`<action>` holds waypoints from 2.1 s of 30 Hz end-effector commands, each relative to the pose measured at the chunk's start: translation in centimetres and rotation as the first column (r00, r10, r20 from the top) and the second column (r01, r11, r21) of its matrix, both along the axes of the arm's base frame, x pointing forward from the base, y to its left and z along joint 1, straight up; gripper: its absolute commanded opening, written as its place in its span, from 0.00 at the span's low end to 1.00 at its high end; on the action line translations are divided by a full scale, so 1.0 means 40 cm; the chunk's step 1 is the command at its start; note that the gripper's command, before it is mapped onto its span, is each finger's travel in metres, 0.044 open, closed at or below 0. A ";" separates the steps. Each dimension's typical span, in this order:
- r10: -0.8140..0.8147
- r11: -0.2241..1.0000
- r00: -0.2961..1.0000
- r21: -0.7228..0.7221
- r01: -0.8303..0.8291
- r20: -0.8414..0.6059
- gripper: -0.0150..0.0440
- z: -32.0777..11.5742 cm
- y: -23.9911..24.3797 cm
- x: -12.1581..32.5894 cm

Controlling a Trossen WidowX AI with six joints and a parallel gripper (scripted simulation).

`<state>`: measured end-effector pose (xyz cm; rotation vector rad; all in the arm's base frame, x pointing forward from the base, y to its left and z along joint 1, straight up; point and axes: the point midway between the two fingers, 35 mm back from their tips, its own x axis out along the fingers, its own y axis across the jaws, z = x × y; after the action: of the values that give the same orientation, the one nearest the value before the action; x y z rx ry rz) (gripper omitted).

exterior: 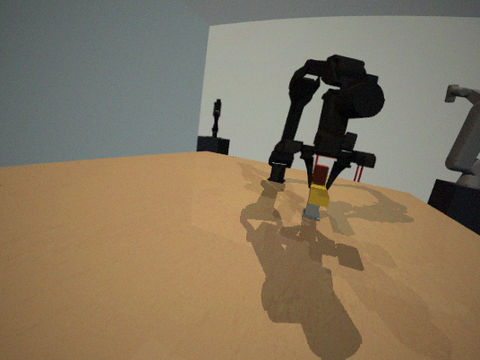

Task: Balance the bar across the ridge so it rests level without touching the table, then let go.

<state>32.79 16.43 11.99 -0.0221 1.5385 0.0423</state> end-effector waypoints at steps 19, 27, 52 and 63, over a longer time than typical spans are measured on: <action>-0.003 1.000 1.000 0.003 0.003 0.001 0.25 -0.004 0.001 0.000; -0.003 1.000 1.000 0.003 0.003 0.001 0.25 -0.006 0.001 0.000; -0.003 1.000 1.000 0.003 0.003 0.001 0.25 -0.011 0.001 0.000; -0.003 1.000 1.000 0.003 0.003 0.001 0.25 -0.013 0.001 0.000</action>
<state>32.76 16.43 11.51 -0.0217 1.5383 0.0426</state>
